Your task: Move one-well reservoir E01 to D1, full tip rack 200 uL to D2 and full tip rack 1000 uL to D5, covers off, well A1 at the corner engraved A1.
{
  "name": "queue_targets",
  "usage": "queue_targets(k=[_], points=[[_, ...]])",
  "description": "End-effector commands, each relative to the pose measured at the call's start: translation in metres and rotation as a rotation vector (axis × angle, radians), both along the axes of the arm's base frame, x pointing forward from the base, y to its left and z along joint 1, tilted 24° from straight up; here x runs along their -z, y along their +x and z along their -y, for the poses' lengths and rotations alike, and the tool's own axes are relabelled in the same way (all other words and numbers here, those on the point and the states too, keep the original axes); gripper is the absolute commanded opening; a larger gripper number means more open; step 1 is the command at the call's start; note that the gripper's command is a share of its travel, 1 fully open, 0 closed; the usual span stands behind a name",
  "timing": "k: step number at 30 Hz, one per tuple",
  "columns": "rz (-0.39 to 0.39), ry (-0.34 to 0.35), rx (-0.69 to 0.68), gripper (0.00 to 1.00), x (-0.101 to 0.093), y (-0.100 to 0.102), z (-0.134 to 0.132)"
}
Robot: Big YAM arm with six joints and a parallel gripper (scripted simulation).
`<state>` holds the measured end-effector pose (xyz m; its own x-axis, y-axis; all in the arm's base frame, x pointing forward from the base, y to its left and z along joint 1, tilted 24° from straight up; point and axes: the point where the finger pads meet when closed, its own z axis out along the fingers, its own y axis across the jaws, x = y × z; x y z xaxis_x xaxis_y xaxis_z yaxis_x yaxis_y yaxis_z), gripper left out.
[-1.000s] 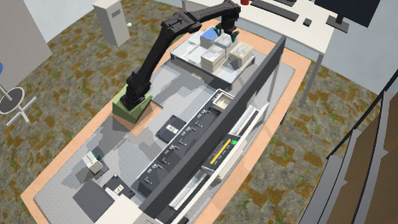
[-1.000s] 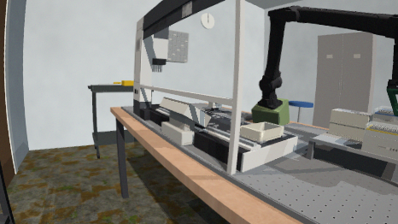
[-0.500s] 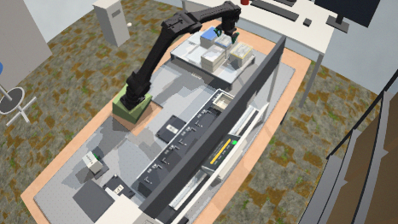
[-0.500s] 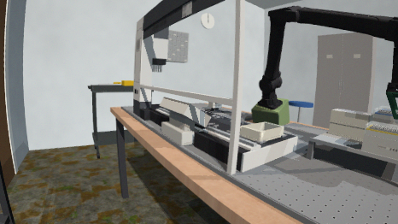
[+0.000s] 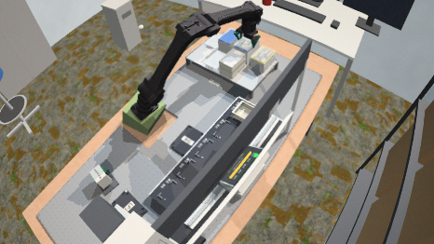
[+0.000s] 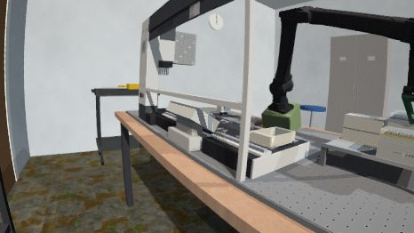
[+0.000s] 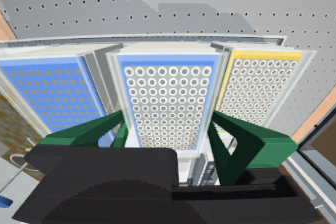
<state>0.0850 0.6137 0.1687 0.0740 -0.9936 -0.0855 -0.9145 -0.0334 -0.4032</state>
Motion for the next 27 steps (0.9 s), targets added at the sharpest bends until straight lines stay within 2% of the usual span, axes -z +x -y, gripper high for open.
queue_targets(k=[1,22,23,25,27], points=[[0.001,0.049,-0.014,0.00,-0.022,-0.005,-0.010],[0.001,0.049,-0.014,0.00,-0.022,-0.005,-0.010],[0.001,0.047,-0.032,0.00,-0.025,-0.010,-0.013],[0.002,0.072,-0.041,0.00,-0.045,-0.017,-0.014],[0.001,0.085,-0.036,0.00,-0.054,-0.019,-0.013]])
